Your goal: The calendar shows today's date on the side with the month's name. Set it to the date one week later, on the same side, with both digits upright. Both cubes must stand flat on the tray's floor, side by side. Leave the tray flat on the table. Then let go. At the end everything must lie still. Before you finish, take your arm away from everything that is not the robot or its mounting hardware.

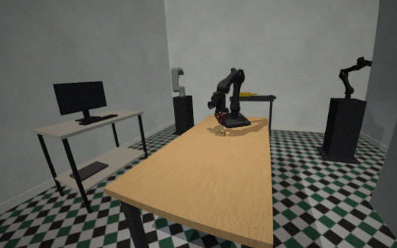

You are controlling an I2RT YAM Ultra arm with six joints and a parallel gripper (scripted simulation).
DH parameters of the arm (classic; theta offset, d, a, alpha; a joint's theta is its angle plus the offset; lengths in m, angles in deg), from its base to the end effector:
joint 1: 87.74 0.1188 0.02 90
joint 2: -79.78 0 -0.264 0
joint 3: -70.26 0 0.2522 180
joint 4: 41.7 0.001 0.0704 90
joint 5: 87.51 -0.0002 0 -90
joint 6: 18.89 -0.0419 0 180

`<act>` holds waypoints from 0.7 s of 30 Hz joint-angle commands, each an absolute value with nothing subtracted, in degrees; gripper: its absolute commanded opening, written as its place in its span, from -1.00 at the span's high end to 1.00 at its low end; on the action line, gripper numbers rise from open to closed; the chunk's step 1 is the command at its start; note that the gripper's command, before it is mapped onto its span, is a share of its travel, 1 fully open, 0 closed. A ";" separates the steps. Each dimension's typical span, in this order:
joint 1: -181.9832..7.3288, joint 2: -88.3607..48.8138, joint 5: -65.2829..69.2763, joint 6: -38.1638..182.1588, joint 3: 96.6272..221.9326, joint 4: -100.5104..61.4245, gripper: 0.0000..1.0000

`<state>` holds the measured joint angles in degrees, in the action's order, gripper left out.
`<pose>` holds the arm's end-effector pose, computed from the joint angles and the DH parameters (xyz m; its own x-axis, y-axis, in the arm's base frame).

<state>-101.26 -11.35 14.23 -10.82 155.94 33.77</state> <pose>0.2877 -0.0594 0.2487 0.0609 0.9824 0.1768 0.9783 -0.0939 0.1845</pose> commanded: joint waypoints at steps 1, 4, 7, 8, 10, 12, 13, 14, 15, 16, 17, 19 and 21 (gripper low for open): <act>-101.44 -10.96 14.20 -10.78 156.30 33.87 -1.00; -101.44 -10.96 14.20 -10.78 156.30 33.87 -1.00; -101.44 -10.96 14.20 -10.78 156.30 33.87 -1.00; -101.44 -10.96 14.20 -10.78 156.30 33.87 -1.00; -101.47 -10.92 14.20 -10.75 156.44 34.06 -1.00; -101.58 -10.79 14.22 -10.64 156.89 34.66 -1.00; -101.67 -10.69 14.23 -10.55 157.26 35.15 -1.00; -101.78 -10.57 14.25 -10.44 157.74 35.77 -1.00; -101.91 -10.43 14.27 -10.30 158.33 36.53 -1.00; -102.07 -10.28 14.30 -10.14 159.01 37.40 -1.00; -102.24 -10.12 14.32 -9.97 159.79 38.37 -1.00; -102.24 -10.12 14.32 -9.97 159.79 38.37 -1.00; -102.64 -9.84 14.38 -9.57 161.58 40.53 -1.00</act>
